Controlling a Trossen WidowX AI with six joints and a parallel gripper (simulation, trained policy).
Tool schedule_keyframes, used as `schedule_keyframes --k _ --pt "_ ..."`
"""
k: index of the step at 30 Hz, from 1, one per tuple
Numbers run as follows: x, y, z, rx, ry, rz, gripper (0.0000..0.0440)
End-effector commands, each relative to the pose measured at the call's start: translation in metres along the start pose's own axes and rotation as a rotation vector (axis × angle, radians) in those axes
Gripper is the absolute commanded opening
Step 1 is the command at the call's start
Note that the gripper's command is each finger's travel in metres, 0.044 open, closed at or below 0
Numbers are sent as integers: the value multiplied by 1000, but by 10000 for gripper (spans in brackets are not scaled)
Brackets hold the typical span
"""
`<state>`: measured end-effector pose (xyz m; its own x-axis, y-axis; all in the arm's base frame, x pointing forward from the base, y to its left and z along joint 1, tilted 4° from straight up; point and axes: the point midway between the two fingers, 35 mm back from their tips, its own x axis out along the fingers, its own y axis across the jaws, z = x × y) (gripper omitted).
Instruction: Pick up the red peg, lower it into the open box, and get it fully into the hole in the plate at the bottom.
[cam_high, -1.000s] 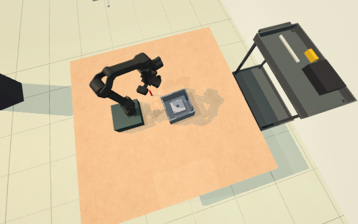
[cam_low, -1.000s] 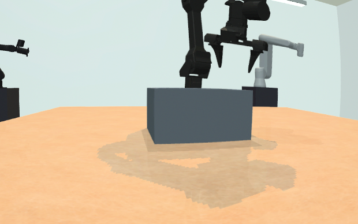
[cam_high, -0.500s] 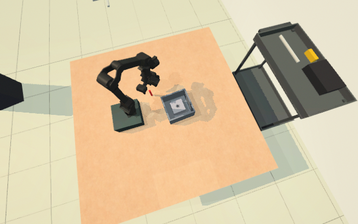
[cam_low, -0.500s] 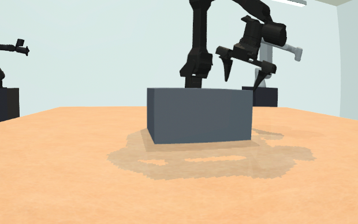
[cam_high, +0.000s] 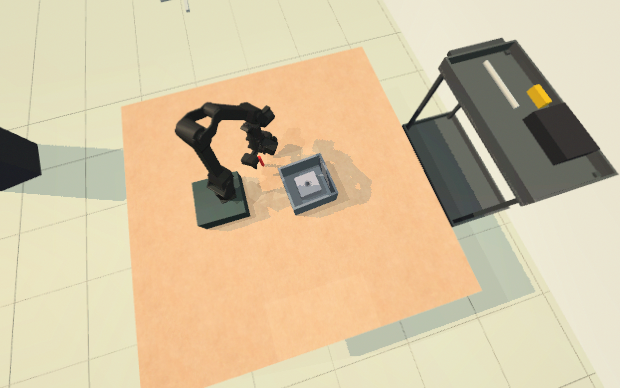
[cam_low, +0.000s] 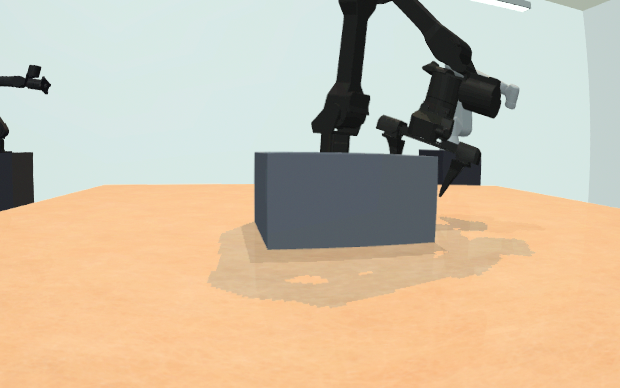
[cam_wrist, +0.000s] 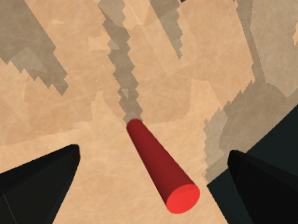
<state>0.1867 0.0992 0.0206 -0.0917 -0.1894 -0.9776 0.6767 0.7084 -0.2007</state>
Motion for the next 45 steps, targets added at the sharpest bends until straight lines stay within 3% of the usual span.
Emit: schedule_keyframes --k 1,3,18,34,45 --pt "16 1 2 -16 -23 2 429" --pt "22 1 1 -21 -24 -1 392" --pt "40 -4 1 -27 -2 -73 2" --pt "-26 -14 50 -3 -157 -61 0" --pt "-72 -25 93 110 -236 -31 0"
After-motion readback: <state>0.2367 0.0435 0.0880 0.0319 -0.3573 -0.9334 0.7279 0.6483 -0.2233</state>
